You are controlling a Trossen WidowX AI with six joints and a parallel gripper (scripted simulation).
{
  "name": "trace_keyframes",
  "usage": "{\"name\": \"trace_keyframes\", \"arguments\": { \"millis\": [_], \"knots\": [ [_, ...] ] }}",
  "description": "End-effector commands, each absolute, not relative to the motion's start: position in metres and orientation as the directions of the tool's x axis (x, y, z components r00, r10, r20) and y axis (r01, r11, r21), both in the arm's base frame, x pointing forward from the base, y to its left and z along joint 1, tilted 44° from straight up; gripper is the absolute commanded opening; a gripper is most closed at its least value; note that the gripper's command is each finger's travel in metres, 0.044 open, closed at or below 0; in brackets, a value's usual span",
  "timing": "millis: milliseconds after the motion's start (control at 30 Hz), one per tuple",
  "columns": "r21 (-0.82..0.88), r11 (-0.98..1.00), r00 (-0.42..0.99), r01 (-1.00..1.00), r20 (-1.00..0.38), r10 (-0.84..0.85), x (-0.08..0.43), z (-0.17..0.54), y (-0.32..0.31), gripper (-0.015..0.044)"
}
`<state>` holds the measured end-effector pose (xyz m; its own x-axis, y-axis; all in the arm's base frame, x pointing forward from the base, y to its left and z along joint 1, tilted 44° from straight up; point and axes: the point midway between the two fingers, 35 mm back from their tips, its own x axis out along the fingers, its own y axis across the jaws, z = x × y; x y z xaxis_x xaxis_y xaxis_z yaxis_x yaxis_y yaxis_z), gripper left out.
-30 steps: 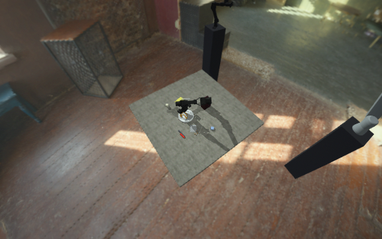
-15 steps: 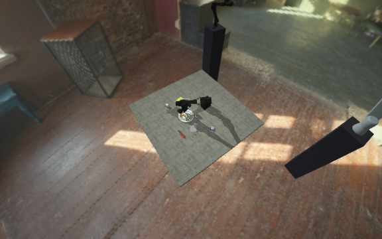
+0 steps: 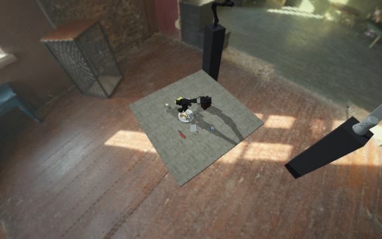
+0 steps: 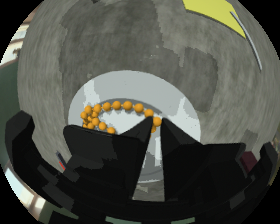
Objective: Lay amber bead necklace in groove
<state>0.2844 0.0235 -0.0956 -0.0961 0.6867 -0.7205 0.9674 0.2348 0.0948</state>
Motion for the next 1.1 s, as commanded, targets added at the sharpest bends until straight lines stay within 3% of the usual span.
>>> {"name": "trace_keyframes", "arguments": {
  "millis": [0, 133, 700, 1067],
  "knots": [
    [0.094, 0.240, -0.099, 0.966, -0.723, 0.684, 0.2828, -0.1001, 0.0262, 0.0000],
    [0.094, 0.240, -0.099, 0.966, -0.723, 0.684, 0.2825, -0.1019, 0.0279, 0.0000],
    [0.094, 0.241, -0.100, 0.966, -0.723, 0.683, 0.2831, -0.0984, 0.0252, 0.0440],
    [0.094, 0.240, -0.099, 0.966, -0.723, 0.684, 0.2835, -0.0956, 0.0225, 0.0440]
  ]
}}
